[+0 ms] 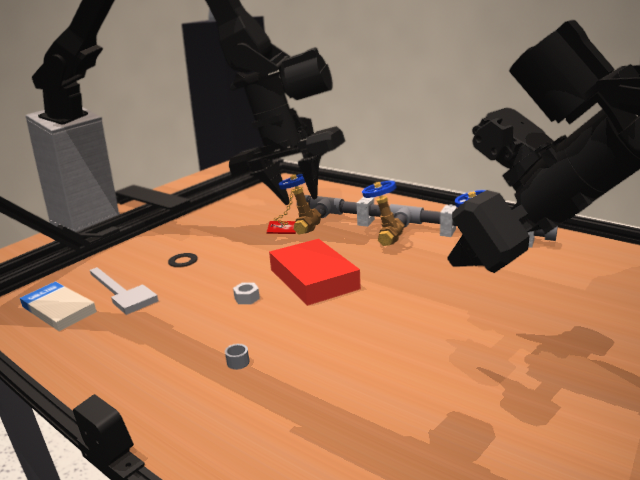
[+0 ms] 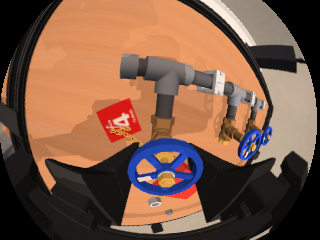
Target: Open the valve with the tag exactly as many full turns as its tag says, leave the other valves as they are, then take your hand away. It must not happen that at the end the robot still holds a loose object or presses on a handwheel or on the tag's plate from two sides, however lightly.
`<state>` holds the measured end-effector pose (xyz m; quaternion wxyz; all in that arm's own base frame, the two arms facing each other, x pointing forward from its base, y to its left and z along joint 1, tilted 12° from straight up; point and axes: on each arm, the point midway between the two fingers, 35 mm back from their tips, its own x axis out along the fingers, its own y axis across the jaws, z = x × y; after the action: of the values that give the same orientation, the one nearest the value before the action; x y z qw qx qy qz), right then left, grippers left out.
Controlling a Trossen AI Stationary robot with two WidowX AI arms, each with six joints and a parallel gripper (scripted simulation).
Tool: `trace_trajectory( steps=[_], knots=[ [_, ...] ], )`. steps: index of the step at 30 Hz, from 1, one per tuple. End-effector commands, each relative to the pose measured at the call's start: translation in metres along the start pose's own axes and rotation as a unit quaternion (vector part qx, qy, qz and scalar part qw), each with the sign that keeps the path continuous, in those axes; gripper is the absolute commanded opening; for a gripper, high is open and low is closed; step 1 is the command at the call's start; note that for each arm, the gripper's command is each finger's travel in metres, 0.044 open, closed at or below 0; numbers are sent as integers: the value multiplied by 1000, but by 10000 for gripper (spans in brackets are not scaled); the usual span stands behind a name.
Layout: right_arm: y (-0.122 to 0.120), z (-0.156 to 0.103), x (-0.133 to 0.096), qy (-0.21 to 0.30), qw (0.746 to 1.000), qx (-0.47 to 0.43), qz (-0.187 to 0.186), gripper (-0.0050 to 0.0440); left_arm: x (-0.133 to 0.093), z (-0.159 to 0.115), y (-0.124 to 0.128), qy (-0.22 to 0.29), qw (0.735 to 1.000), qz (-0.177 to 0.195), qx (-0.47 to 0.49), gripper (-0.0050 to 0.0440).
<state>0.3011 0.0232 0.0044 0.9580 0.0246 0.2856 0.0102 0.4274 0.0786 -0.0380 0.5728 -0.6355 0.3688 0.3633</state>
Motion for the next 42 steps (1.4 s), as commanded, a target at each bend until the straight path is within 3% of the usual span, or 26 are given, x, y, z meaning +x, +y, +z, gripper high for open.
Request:
trace_trajectory(
  steps=[1, 7, 13, 14, 16, 18, 28, 33, 34, 42],
  knots=[
    [0, 0, 0, 0, 1000, 0, 0, 400, 0, 0, 0, 0, 999, 0, -32, 0],
    [0, 0, 0, 0, 1000, 0, 0, 400, 0, 0, 0, 0, 970, 0, -245, 0],
    [0, 0, 0, 0, 1000, 0, 0, 400, 0, 0, 0, 0, 910, 0, -414, 0],
    [0, 0, 0, 0, 1000, 0, 0, 400, 0, 0, 0, 0, 898, 1, -441, 0],
    [0, 0, 0, 0, 1000, 0, 0, 400, 0, 0, 0, 0, 898, 1, -441, 0],
    [0, 0, 0, 0, 1000, 0, 0, 400, 0, 0, 0, 0, 854, 1, -521, 0],
    [0, 0, 0, 0, 1000, 0, 0, 400, 0, 0, 0, -1, 671, 1, -742, 0],
    [0, 0, 0, 0, 1000, 0, 0, 400, 0, 0, 0, -1, 667, 1, -745, 0],
    [0, 0, 0, 0, 1000, 0, 0, 400, 0, 0, 0, -1, 678, 0, -735, 24],
    [0, 0, 0, 0, 1000, 0, 0, 400, 0, 0, 0, -1, 678, 0, -735, 216]
  ],
)
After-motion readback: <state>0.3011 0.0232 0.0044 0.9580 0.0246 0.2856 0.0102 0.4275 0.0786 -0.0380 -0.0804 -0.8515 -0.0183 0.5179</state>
